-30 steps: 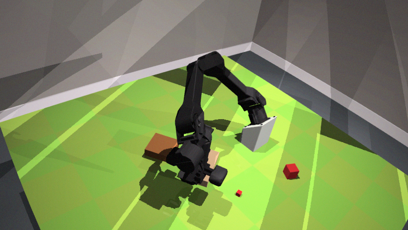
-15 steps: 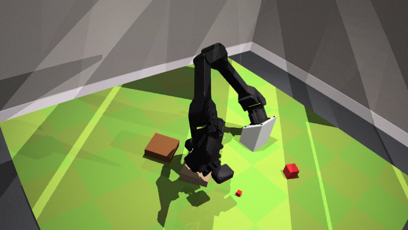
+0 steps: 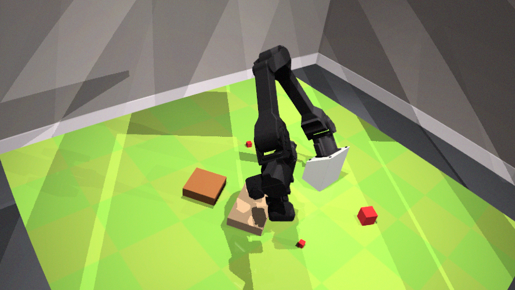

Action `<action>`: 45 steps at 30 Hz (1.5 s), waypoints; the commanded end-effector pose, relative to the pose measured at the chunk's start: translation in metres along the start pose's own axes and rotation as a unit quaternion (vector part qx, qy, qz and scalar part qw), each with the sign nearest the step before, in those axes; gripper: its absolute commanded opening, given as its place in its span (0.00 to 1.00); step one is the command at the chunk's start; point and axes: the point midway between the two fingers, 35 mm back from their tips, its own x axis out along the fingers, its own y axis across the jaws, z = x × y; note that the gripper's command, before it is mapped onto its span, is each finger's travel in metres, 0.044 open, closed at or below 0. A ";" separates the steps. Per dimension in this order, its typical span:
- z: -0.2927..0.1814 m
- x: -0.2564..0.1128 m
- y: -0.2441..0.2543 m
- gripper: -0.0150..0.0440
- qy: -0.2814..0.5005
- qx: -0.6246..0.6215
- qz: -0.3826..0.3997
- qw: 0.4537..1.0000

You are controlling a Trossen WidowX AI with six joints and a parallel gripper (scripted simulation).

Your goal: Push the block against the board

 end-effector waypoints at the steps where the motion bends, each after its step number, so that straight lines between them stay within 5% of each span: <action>1: -0.012 0.001 -0.010 0.25 0.001 0.074 0.001 0.997; 15: -0.033 0.004 -0.029 0.25 0.002 0.202 -0.001 0.979; 21: -0.033 0.059 -0.030 0.25 0.000 0.202 -0.002 0.979; 45: -0.006 0.059 -0.039 0.25 0.001 0.202 -0.001 0.979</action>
